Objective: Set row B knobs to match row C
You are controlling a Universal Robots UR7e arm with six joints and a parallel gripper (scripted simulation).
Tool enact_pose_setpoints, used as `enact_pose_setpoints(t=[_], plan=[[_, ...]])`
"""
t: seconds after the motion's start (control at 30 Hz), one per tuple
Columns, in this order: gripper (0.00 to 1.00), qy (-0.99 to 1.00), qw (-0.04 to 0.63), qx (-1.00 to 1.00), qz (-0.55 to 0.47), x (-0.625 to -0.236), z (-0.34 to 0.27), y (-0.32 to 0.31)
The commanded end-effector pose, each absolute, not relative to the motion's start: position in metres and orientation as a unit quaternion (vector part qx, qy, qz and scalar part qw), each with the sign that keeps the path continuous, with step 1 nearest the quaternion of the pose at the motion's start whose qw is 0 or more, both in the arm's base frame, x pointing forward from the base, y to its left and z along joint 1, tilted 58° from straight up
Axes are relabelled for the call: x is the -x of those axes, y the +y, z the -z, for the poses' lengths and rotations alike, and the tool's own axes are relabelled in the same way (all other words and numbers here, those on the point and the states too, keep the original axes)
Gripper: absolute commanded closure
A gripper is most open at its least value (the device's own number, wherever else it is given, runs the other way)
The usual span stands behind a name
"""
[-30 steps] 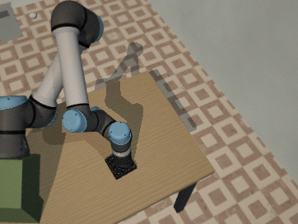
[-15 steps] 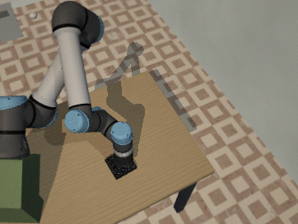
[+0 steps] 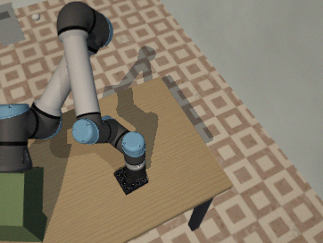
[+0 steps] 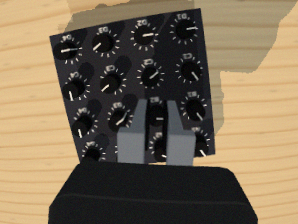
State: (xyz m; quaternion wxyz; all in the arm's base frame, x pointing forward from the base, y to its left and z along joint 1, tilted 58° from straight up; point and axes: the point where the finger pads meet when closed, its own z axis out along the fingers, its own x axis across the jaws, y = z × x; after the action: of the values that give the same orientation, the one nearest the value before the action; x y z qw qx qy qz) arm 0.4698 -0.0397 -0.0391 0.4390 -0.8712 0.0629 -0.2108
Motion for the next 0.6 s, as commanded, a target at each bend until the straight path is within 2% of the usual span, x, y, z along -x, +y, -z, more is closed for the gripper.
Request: enact_pose_setpoints(t=[0.0,0.57], plan=[[0.70,0.030,0.432,0.872,0.227,-0.4699,0.0390,-0.0403],[0.70,-0.028,0.416,0.872,0.255,-0.4699,0.0390,-0.0403]])
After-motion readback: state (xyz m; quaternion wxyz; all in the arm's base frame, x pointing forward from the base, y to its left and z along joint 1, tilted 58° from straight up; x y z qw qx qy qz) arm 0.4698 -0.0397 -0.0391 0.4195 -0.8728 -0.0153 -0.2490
